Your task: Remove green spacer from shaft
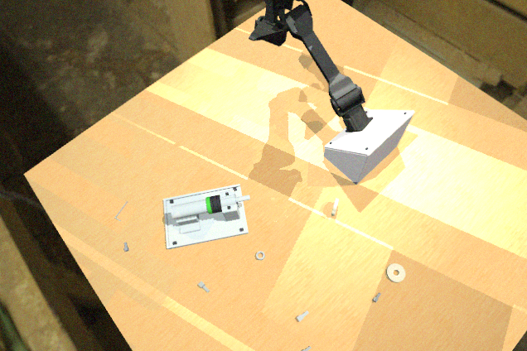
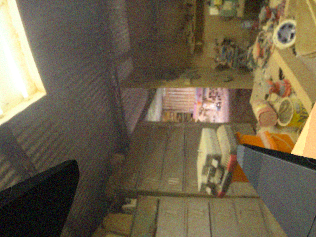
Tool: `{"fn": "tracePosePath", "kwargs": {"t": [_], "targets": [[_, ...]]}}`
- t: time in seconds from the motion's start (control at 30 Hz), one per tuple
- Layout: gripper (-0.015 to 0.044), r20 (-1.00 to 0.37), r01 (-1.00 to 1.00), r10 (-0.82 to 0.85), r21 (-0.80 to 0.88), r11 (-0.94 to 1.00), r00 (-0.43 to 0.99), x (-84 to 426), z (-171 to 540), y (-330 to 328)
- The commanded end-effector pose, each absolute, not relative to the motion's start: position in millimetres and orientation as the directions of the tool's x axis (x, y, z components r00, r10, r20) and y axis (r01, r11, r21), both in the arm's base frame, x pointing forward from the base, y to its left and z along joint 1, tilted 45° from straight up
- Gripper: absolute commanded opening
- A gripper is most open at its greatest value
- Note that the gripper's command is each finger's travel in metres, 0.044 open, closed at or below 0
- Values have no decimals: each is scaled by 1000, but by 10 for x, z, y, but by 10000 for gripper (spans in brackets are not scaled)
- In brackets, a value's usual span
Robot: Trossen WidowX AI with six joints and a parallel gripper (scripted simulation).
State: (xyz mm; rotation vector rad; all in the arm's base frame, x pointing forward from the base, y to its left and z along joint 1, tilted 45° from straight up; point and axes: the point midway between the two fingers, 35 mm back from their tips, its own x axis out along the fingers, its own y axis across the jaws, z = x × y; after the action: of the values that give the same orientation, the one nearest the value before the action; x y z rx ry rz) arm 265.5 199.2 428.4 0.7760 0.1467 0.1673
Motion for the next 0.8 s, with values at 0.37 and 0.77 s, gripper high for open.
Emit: {"fn": "tracePosePath", "kwargs": {"t": [0.37, 0.77], "targets": [[440, -453, 392, -216, 343, 854, 865, 3776, 3027, 1333], [440, -710, 697, -606, -228, 680, 359, 4159, 1696, 48]]}}
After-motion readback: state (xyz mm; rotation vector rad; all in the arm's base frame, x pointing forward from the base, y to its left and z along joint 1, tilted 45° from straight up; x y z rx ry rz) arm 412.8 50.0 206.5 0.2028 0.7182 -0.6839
